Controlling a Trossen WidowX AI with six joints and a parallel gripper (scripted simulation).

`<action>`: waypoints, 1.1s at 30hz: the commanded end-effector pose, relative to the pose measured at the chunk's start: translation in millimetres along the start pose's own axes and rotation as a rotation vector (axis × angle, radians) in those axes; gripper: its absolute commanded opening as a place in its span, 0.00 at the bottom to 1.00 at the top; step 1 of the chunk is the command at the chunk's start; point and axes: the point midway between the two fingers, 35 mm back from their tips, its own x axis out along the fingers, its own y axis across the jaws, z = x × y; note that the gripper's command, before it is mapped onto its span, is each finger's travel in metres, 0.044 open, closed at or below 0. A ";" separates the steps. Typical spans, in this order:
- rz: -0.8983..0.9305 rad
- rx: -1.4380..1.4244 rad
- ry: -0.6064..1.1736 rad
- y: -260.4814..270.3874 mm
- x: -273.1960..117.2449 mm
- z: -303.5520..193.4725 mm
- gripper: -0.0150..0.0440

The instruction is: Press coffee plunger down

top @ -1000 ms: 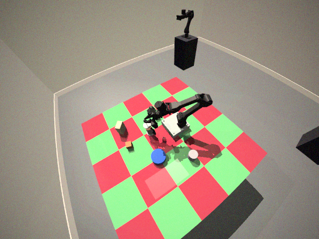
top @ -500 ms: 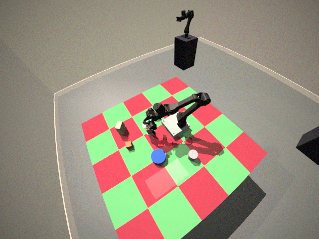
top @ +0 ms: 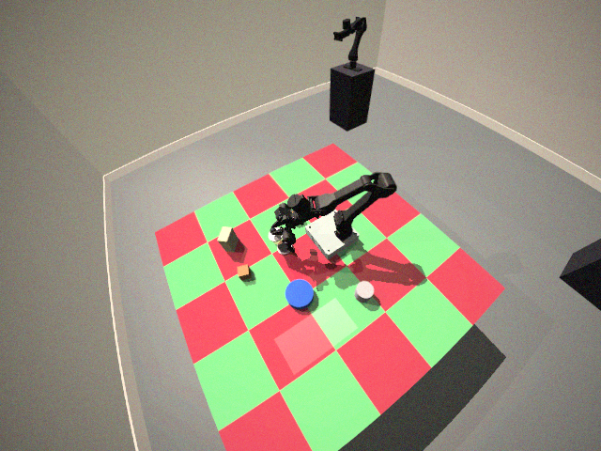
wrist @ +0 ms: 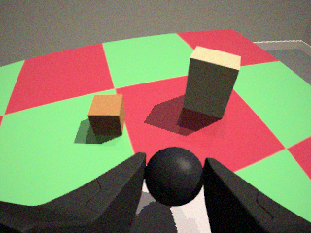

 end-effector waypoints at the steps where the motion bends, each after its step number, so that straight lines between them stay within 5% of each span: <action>1: 0.000 0.008 0.022 0.0 2.7 -4.4 0.46; 24: 0.000 0.001 0.006 0.0 2.6 0.7 0.46; 33: 0.000 0.001 0.006 0.0 2.6 0.7 0.86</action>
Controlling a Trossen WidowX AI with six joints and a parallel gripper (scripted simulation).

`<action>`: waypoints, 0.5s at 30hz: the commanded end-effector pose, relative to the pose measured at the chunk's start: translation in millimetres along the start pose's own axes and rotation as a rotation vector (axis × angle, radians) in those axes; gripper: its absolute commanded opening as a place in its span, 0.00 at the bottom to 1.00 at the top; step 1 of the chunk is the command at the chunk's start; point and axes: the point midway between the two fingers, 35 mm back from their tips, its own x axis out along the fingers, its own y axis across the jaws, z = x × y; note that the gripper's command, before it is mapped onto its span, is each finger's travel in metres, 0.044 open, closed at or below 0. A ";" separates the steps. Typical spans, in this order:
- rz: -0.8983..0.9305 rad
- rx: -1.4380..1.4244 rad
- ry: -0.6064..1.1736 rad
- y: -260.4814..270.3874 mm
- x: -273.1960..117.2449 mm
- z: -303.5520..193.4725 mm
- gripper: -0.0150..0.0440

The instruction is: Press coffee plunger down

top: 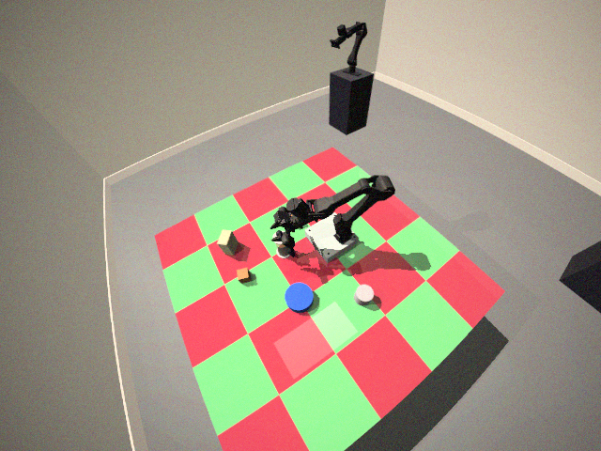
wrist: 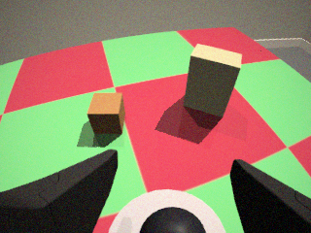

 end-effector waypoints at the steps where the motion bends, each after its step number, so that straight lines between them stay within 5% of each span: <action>1: 0.000 0.000 0.001 -0.1 0.0 -0.2 0.90; 4: 0.000 0.000 0.001 -0.1 0.0 -0.2 1.00; 15: -0.001 0.006 0.016 -1.6 -56.2 51.2 1.00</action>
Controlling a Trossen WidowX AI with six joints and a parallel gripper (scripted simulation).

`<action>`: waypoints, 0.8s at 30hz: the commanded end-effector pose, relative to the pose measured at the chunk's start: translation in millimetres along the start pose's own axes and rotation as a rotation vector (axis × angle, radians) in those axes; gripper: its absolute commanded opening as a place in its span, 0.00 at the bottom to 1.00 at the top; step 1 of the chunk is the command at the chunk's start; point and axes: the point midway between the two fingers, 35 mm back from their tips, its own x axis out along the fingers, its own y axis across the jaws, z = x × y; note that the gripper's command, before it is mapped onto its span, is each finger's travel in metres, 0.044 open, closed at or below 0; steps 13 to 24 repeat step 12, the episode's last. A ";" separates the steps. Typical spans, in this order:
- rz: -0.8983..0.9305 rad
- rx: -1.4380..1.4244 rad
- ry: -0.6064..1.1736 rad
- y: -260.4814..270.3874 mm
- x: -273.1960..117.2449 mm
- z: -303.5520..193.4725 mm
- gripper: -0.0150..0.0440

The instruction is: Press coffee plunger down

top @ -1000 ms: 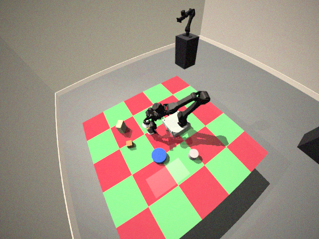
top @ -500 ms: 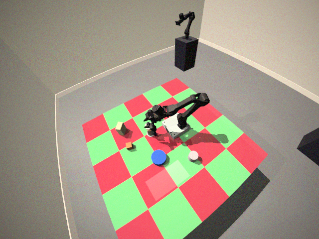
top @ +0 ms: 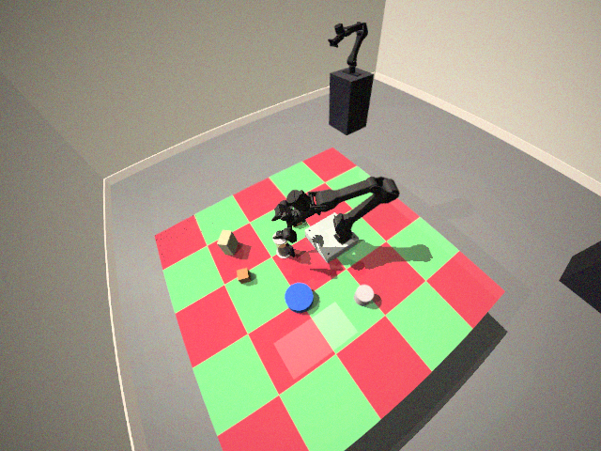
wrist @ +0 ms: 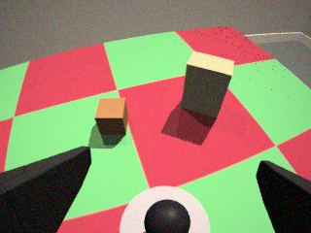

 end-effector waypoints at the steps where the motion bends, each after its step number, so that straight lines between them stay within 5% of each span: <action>1: 0.002 -0.001 -0.020 0.1 -33.1 26.0 1.00; 24: 0.002 -0.001 -0.020 0.0 -33.1 23.6 1.00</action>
